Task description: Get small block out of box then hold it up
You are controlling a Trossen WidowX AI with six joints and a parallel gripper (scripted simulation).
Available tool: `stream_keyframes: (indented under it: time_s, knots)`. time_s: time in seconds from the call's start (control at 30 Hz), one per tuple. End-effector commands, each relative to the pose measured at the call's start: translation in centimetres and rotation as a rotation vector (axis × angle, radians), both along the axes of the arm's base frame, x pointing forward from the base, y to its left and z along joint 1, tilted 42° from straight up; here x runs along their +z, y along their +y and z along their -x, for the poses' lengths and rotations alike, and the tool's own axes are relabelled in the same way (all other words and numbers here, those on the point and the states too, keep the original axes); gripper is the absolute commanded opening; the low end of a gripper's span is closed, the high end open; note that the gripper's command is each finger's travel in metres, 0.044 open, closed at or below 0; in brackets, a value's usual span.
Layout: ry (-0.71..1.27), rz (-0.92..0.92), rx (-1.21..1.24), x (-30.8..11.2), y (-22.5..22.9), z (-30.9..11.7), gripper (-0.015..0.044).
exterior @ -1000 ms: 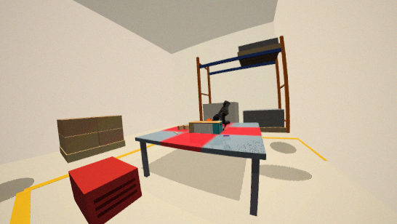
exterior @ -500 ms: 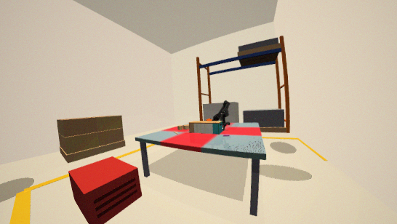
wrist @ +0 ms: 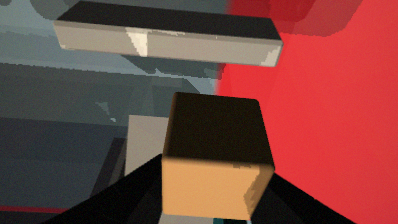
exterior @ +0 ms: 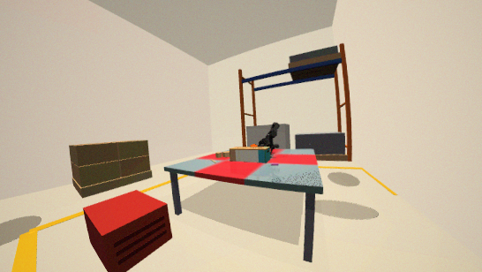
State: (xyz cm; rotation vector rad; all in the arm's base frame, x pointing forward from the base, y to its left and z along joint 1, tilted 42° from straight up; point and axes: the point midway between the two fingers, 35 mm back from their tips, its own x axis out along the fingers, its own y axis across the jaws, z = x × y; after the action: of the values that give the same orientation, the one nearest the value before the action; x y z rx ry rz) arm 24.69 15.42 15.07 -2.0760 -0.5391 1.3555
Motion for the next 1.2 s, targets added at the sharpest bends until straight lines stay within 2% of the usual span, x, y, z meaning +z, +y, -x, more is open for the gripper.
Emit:
stream_keyframes:
  time_s: [0.0,0.17,1.17]
  knots:
    - [-0.011,-0.005,0.001,1.5,-1.0,0.0,0.0]
    - [0.032,-0.029,-0.04,1.7,-1.4,0.1,0.0]
    - [0.884,-0.483,-0.89,0.7,-4.8,0.4,0.0]
